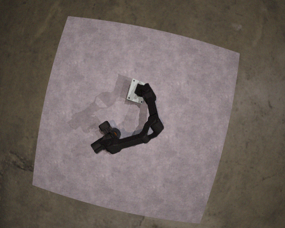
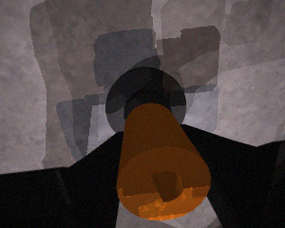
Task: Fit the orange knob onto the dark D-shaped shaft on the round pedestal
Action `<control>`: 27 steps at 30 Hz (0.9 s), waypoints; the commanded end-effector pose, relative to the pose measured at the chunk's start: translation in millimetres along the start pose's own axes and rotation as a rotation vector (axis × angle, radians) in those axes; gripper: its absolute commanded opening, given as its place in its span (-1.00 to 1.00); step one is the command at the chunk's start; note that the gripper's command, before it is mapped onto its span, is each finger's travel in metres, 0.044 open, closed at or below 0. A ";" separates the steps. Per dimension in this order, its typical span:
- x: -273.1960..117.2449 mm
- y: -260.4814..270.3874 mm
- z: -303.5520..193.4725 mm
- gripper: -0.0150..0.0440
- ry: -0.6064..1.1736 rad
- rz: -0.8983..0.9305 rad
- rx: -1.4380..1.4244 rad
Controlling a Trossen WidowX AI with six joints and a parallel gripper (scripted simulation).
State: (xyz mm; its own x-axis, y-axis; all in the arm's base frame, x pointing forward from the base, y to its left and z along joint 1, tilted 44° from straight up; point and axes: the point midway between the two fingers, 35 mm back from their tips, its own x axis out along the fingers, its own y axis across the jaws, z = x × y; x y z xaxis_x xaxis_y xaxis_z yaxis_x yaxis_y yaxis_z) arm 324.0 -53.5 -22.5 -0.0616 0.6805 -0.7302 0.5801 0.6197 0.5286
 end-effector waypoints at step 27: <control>-3.3 0.6 2.6 -0.49 0.002 0.002 0.214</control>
State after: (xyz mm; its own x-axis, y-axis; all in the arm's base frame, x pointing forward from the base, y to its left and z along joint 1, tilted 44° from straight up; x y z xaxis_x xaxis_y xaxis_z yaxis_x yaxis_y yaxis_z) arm 326.9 -56.9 -20.6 -0.0629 0.6835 -0.7273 0.7379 0.5225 0.4272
